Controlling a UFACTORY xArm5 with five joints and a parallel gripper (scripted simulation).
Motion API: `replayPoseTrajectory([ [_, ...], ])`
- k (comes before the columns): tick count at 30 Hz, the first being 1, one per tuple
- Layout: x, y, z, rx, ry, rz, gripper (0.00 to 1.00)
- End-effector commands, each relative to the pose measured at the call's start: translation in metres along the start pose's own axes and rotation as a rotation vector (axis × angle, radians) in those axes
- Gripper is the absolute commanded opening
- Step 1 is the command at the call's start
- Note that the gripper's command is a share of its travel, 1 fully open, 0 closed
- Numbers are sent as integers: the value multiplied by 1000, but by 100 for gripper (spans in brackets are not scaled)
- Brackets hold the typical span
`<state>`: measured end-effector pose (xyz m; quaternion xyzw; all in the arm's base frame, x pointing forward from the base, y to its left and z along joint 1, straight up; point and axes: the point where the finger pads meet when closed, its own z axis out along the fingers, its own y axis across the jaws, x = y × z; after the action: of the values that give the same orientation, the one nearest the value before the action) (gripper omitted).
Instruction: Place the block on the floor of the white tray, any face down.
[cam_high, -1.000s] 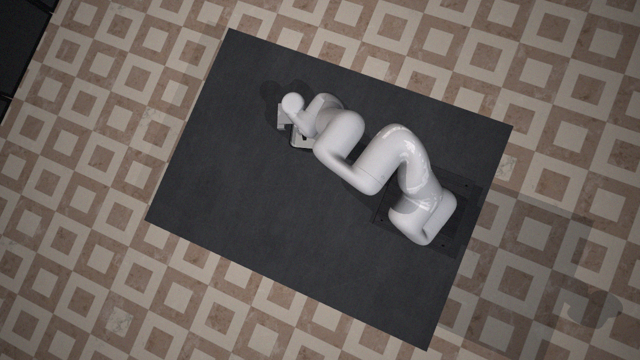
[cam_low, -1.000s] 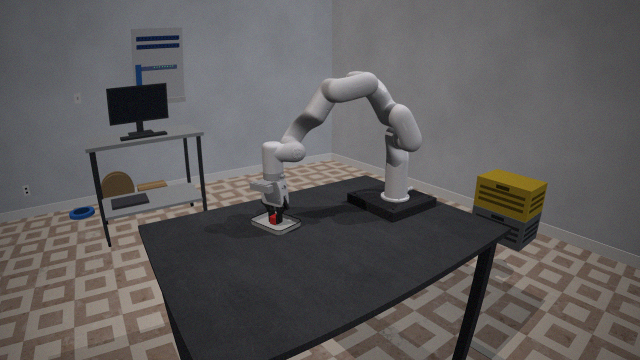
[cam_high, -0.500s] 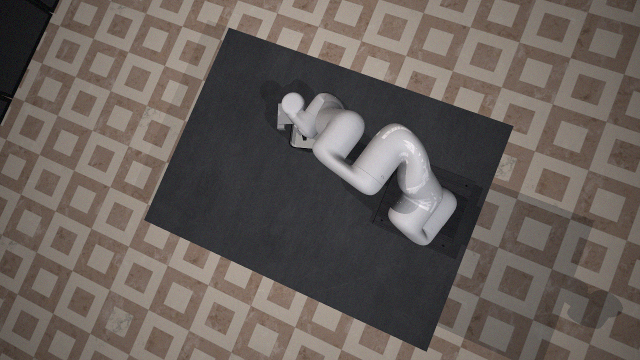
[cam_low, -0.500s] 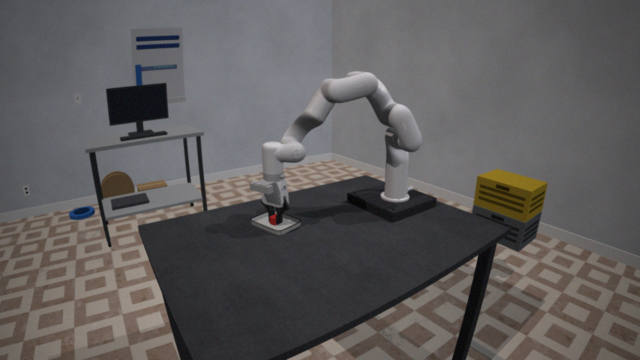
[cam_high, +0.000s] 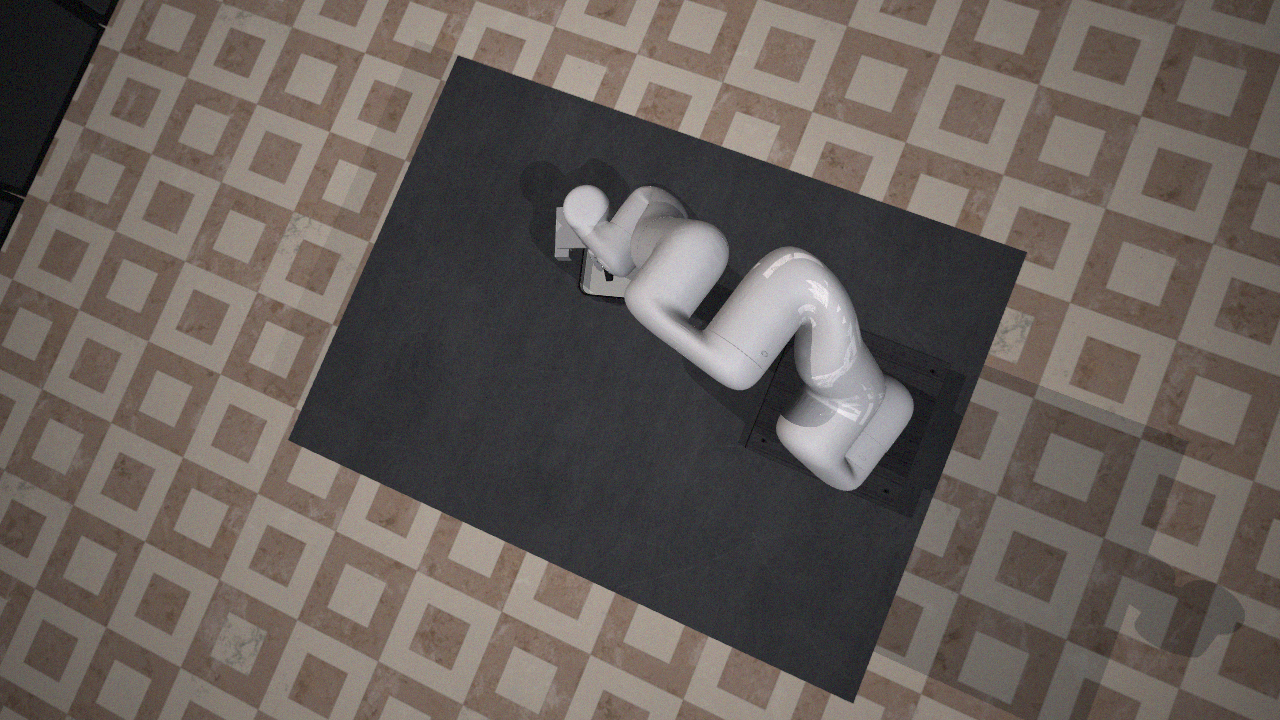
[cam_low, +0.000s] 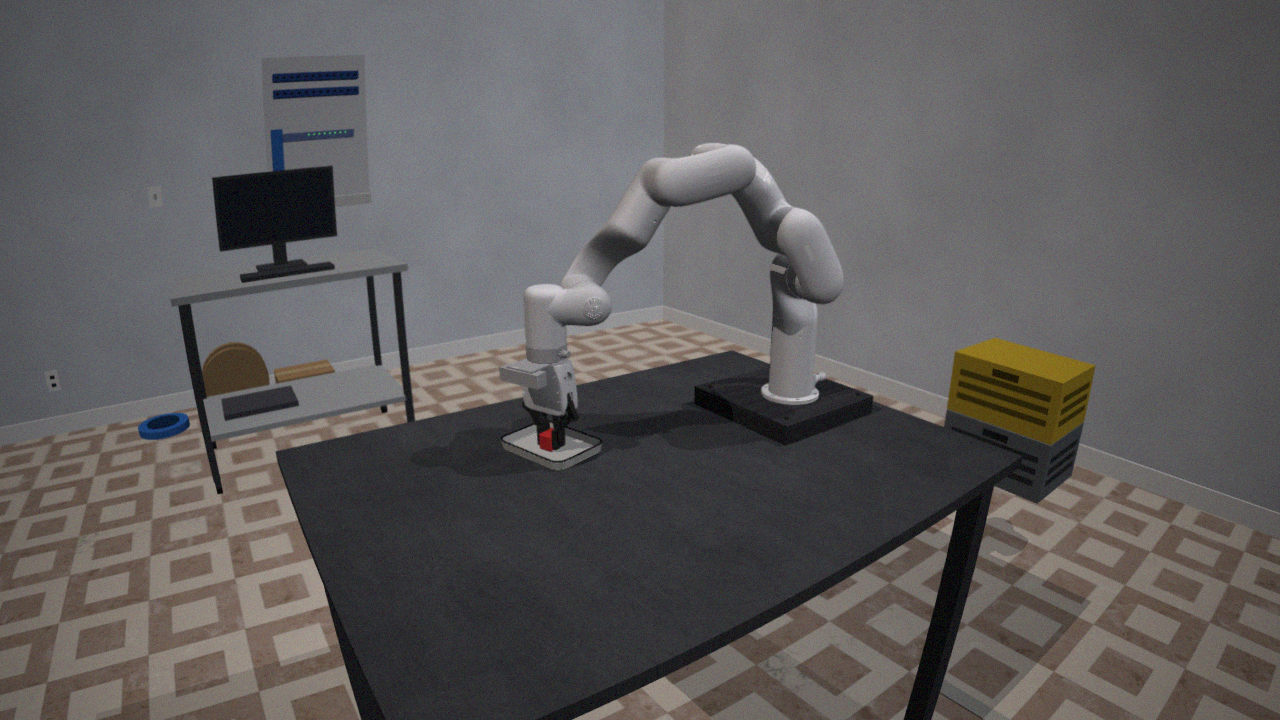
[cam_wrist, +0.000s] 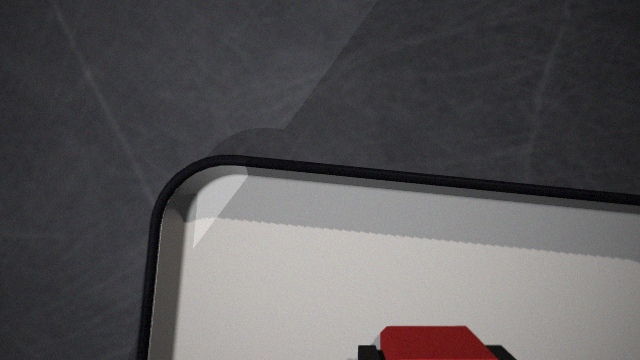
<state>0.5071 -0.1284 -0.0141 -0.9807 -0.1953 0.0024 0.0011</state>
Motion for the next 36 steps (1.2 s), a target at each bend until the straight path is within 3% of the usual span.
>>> replayPoseTrajectory([
  [1,1,1,-2,-3,4,0,0],
  [3,1,1,-2,-3,4,0,0],
  [4,1,1,-2,-3,4,0,51],
  [36,1,1,-2,-3,4,0,51],
])
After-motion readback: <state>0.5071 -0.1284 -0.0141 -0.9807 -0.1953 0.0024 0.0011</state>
